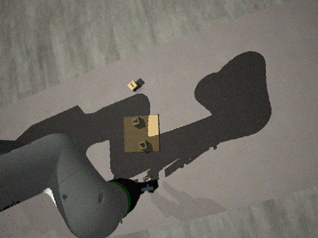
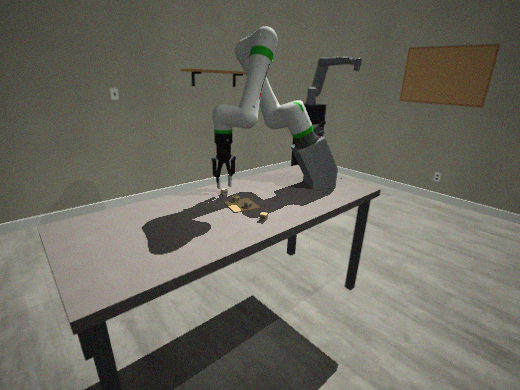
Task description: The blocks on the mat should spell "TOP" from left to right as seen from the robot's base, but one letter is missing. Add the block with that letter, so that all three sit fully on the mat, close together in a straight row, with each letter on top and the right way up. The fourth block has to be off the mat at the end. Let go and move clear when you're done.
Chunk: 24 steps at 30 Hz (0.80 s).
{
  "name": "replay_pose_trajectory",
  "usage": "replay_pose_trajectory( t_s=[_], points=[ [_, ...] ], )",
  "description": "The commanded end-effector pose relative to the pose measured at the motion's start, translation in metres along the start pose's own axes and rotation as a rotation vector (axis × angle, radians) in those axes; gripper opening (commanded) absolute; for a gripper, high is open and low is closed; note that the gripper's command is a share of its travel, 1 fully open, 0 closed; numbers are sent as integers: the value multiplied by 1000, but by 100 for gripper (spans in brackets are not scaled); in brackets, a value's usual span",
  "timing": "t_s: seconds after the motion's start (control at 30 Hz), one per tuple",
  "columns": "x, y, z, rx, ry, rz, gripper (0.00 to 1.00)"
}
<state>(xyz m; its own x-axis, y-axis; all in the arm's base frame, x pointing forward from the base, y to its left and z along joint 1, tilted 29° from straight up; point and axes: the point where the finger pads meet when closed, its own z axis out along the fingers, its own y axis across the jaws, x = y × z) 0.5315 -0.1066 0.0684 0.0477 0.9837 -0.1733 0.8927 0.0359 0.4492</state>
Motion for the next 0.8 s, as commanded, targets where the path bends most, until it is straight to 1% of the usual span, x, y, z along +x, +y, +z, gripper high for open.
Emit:
replay_pose_trajectory(
  t_s=[0.0, 0.27, 0.6, 0.67, 0.77],
  points=[
    [0, 0, 0, 0, 0, 0, 40],
    [0, 0, 3, 0, 0, 0, 40],
    [0, 0, 23, 0, 0, 0, 40],
    [0, 0, 23, 0, 0, 0, 40],
    [0, 0, 29, 0, 0, 0, 40]
  ],
)
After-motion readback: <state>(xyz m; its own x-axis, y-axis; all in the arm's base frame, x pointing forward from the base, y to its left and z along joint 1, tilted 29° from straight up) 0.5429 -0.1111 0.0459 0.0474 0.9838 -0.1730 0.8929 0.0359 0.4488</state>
